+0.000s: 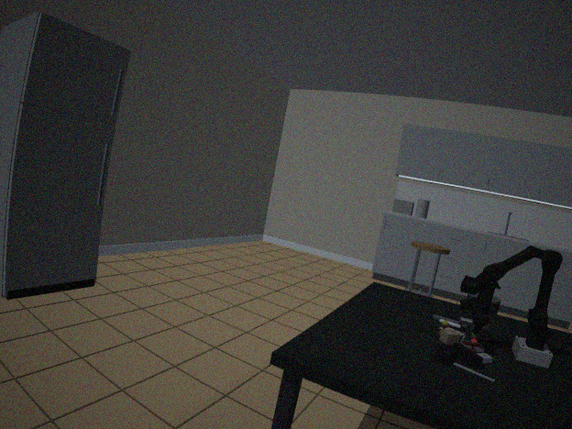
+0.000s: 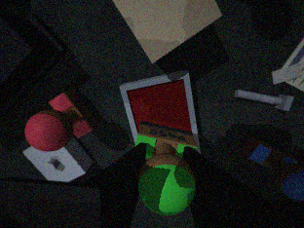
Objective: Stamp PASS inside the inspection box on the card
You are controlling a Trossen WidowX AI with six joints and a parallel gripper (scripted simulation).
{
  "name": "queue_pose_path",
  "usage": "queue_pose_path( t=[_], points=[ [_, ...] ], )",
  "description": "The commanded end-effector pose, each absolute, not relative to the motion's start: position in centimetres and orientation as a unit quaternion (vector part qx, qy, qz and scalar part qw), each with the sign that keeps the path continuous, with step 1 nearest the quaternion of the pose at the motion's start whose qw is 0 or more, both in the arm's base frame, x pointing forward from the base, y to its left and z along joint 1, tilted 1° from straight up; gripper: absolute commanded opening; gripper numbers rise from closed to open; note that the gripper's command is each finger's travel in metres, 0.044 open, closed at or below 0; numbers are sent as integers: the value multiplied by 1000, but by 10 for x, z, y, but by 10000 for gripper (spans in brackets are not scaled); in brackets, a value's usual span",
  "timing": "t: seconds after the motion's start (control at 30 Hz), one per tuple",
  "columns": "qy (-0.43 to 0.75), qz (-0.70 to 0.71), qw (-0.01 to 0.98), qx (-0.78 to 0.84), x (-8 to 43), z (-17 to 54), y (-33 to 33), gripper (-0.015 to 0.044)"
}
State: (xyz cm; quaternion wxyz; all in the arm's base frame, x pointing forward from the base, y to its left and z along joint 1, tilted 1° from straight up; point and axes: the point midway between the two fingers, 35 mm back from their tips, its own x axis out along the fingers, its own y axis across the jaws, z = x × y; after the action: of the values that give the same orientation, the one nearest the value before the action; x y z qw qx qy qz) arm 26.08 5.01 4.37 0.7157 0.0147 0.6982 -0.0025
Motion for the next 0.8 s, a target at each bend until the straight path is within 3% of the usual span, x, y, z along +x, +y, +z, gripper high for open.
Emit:
queue_pose_path(
  t=[0.0, 0.77],
  points=[
    [699, -2, 715, 14, 260, 40, 50, 0],
    [699, -3, 715, 14, 259, 25, 50, 0]
  ],
)
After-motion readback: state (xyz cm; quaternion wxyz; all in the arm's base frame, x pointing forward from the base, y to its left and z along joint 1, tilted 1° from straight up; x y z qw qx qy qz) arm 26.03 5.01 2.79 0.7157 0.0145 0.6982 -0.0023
